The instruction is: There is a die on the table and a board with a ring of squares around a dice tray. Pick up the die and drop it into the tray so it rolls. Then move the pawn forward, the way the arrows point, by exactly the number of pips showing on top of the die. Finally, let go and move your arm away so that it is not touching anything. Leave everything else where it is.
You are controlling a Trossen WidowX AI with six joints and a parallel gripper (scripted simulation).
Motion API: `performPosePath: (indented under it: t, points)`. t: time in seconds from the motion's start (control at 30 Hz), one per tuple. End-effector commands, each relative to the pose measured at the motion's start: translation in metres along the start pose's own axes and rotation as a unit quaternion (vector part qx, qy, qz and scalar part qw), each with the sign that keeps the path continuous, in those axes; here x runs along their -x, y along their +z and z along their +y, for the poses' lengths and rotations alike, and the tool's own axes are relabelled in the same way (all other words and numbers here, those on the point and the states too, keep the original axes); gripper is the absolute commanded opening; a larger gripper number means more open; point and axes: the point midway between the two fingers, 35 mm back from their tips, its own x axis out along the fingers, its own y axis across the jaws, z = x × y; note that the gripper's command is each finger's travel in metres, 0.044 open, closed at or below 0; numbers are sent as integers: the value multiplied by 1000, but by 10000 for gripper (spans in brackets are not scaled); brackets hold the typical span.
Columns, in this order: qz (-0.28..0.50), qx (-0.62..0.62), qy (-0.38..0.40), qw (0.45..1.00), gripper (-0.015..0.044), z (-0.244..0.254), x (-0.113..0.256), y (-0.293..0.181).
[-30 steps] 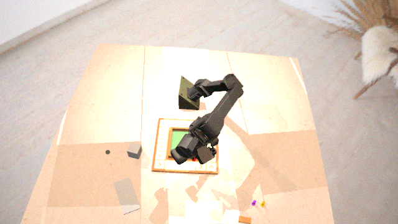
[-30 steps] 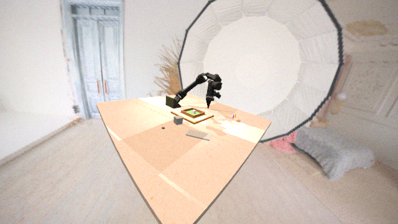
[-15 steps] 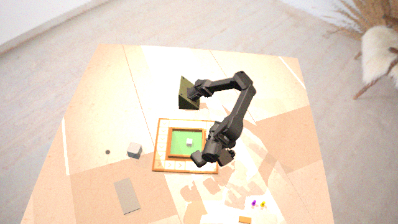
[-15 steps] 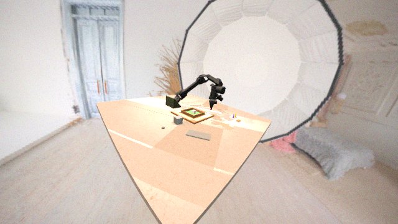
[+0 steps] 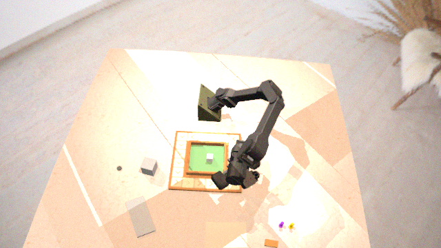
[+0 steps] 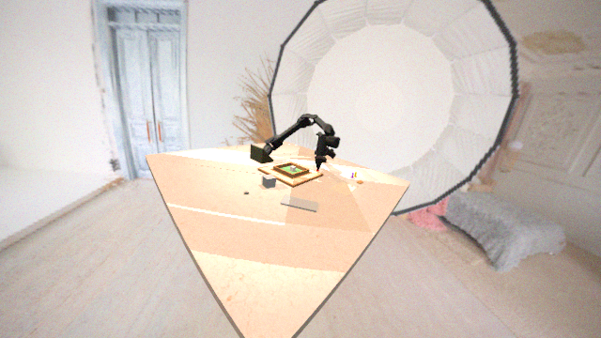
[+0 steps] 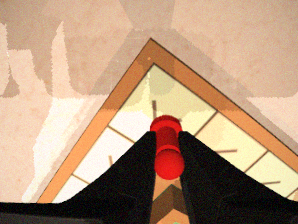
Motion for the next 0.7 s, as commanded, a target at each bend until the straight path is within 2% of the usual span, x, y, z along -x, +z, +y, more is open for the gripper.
performPosePath:
  t: [0.0, 0.33, 0.67]
  points:
    - [0, -4, 3, 1000, 0, 1, -6, -1]
    - [0, -4, 3, 1000, 0, 1, -20, -1]
    - [-1, 0, 0, 1000, 263, 0, -12, 0]
